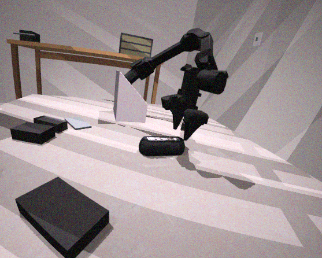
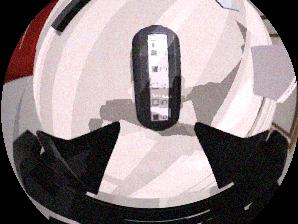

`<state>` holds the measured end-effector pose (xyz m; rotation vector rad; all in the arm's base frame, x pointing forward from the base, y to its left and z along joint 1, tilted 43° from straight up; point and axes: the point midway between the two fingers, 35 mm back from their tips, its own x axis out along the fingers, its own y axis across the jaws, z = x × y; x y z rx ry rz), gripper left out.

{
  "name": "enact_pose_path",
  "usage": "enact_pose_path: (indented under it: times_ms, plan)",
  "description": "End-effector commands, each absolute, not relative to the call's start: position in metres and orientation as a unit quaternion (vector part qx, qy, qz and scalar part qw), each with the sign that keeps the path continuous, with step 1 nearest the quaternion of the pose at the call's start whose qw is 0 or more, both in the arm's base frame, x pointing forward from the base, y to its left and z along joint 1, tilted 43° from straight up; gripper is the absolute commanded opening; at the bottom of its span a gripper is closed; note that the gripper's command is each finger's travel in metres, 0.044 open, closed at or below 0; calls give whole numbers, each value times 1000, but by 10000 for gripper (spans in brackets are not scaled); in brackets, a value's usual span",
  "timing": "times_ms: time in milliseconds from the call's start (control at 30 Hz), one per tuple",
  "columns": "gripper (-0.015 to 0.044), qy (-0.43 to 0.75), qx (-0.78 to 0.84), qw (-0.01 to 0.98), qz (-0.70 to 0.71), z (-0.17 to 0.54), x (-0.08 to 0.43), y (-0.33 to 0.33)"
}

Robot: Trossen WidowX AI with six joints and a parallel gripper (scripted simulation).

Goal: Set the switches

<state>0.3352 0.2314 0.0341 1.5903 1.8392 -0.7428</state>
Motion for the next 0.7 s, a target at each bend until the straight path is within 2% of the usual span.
enact_pose_path:
  times_ms: [0,667]
  plan:
    - [440,694,597,292,-278,29,333,236]
    - [440,701,594,301,-256,6,328,258]
